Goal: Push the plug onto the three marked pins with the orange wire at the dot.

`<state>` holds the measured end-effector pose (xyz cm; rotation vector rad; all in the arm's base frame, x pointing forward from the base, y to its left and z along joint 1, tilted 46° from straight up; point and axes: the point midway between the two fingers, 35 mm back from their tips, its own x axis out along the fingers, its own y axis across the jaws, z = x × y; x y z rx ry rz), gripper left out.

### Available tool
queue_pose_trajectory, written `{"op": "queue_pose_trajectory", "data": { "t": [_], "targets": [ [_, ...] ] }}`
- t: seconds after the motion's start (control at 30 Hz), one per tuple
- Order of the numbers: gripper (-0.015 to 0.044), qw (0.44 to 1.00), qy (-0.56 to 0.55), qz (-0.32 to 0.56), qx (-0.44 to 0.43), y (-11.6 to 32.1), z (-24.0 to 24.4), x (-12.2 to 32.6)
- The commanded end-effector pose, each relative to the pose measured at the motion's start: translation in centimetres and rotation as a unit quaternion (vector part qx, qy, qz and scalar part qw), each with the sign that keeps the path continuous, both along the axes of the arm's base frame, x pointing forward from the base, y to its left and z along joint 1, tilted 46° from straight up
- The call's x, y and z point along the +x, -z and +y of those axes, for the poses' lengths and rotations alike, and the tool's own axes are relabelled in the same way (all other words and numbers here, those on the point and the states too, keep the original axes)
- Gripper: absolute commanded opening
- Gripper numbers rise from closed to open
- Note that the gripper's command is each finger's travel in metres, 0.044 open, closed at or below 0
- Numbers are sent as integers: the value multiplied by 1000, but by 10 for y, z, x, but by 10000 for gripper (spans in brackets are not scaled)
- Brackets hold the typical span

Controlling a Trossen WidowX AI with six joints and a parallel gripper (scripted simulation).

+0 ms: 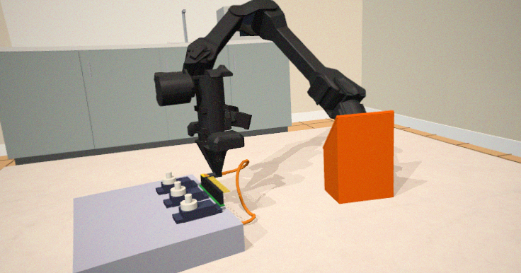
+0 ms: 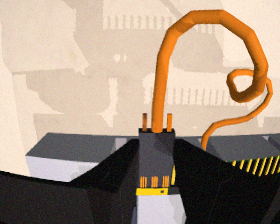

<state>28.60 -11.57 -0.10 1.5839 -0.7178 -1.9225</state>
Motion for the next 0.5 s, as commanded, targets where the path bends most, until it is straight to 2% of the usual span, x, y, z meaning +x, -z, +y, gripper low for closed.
{"op": "queue_pose_trajectory", "data": {
  "t": [0.0,0.2,0.4,0.47],
  "targets": [
    [105,1000,1,-3,1,1,-3,2],
    [263,1000,1,-3,1,-4,2,4],
    [420,1000,1,-3,2,-41,39,11],
    [440,1000,1,-3,2,-41,39,11]
  ]
}}
